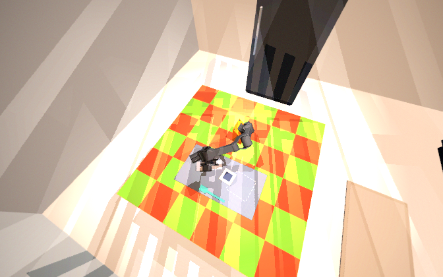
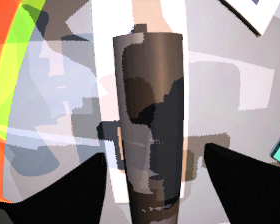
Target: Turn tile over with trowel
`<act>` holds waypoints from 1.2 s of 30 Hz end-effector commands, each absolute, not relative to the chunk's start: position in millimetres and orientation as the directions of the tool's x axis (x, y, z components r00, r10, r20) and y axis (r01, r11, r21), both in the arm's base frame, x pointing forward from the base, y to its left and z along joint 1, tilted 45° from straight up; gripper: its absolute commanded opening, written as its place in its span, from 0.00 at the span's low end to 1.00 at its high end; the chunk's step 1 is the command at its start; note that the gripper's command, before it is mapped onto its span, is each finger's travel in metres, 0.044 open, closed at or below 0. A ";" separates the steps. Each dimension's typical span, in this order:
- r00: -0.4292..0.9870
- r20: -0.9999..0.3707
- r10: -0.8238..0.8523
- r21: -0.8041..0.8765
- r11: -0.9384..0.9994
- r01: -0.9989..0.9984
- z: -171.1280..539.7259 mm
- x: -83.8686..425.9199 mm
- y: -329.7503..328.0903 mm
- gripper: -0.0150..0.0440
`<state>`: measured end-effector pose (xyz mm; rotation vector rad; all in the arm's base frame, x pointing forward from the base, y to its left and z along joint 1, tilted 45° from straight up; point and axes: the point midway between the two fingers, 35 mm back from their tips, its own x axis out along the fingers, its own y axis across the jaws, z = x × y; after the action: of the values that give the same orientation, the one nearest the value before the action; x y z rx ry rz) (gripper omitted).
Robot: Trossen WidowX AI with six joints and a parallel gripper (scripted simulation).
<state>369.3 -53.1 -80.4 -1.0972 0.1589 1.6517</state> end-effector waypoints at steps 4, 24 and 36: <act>0.020 -0.712 0.702 -0.408 -0.390 -0.825 -84.8 367.3 -49.1 0.62; 0.020 -0.712 0.702 -0.408 -0.390 -0.825 -84.8 367.3 -49.1 0.47; 0.020 -0.712 0.702 -0.309 -0.288 -0.907 -84.8 367.3 -49.1 0.47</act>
<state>367.9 -49.3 -84.4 -1.0116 0.2400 1.6253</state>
